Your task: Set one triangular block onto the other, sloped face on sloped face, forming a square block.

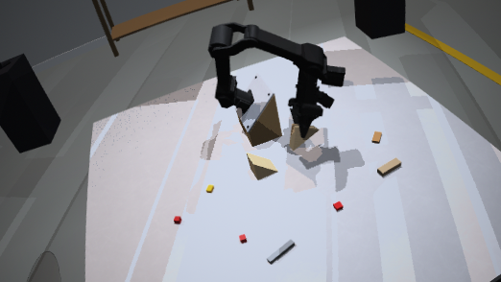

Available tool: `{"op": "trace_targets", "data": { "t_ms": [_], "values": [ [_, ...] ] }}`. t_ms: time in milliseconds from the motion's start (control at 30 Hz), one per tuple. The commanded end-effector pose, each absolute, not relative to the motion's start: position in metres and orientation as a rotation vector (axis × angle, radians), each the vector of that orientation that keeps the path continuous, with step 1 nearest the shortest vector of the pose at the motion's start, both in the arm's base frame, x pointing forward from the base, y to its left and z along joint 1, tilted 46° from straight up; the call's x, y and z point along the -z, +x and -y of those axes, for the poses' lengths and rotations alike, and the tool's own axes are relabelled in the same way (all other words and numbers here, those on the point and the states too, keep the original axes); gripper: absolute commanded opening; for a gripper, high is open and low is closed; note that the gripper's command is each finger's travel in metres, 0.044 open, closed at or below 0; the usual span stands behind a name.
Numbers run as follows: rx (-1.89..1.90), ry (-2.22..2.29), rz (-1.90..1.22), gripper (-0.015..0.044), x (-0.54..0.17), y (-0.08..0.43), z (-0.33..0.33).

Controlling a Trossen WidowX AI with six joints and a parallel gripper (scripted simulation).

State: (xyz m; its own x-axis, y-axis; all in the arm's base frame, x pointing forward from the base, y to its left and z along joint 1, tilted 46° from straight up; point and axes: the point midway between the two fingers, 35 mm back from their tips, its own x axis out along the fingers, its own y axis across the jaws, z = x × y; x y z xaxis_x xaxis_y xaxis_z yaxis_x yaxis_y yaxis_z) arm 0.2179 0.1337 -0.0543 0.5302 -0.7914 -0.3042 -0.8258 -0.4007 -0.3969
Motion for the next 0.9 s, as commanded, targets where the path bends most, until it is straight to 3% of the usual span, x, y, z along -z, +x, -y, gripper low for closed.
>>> {"op": "trace_targets", "data": {
  "t_ms": [0,867],
  "values": [
    [-0.011,-2.112,-1.306,0.0000,0.0539,0.2189,-0.1339],
    [0.439,-1.243,-1.204,0.0000,0.0510,0.2218,-0.1330]
  ]
}}
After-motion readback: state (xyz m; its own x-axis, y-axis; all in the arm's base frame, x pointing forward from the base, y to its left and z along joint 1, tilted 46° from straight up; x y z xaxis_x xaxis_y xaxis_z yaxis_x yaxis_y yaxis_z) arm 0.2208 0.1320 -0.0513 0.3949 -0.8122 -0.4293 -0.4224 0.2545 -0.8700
